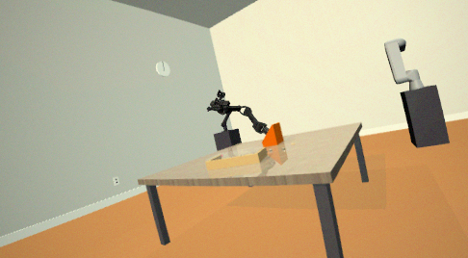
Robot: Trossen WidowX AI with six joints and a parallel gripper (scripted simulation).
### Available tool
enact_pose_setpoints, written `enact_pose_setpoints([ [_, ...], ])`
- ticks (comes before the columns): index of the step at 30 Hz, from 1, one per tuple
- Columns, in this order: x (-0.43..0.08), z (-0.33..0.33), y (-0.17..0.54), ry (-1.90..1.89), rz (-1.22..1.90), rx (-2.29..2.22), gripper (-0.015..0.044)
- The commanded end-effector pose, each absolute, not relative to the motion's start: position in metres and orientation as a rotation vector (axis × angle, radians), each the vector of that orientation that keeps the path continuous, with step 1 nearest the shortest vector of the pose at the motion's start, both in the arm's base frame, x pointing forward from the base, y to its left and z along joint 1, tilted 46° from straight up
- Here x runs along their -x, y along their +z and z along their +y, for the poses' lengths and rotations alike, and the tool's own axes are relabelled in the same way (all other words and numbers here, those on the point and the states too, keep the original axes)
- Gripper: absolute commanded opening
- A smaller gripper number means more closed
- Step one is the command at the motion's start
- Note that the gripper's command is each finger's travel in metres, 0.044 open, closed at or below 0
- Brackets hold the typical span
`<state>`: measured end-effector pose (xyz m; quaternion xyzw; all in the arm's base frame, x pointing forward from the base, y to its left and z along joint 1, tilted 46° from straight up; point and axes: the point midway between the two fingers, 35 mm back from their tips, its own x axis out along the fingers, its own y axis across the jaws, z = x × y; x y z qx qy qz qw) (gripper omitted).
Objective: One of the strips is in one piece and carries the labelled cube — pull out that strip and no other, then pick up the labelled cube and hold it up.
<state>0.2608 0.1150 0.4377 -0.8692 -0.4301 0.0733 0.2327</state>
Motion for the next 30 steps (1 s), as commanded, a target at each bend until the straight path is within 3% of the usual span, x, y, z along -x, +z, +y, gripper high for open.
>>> enact_pose_setpoints([
  [1,-0.262,0.115,0.437,0.208,-1.176,2.382,0.04],
  [8,-0.301,0.126,0.389,0.436,-0.896,2.152,0.04],
  [14,-0.35,0.132,0.306,0.578,-0.328,1.746,0.04],
  [30,-0.356,0.118,0.159,0.203,0.459,1.068,0.04],
])
